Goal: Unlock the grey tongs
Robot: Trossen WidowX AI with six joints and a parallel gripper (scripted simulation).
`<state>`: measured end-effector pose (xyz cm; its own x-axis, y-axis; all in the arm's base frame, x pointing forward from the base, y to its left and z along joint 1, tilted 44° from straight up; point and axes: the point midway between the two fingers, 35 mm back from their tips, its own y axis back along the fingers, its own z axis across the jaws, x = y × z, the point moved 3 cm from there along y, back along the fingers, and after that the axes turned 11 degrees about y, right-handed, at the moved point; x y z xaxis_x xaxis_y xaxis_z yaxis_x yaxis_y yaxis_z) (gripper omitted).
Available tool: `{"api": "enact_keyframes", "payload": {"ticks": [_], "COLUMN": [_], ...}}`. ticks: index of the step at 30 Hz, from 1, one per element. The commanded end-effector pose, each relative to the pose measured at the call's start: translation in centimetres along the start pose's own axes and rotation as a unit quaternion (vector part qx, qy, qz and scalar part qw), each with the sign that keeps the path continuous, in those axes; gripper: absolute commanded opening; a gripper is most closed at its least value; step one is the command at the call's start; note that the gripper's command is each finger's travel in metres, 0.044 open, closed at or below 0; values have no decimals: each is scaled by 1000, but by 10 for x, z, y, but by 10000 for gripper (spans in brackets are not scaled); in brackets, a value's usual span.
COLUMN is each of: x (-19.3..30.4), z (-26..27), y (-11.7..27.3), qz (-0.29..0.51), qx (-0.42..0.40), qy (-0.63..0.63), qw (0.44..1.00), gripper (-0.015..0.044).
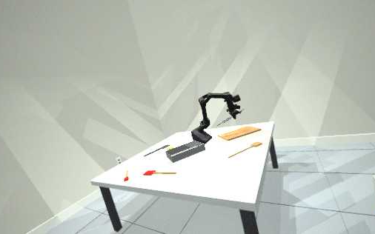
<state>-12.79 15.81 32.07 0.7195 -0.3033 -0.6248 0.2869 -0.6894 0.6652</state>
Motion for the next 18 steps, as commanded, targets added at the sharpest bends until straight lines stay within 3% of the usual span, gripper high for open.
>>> {"api": "enact_keyframes", "payload": {"ticks": [1, 9, 18], "x": [-5, -13, -14], "z": [-1, 2, 2], "y": [3, 4, 4], "qz": [26, 83, 88], "qx": [13, 43, 46], "qy": [16, 66, 71], "qw": [999, 993, 993], "gripper": [-150, -150, -150]}}
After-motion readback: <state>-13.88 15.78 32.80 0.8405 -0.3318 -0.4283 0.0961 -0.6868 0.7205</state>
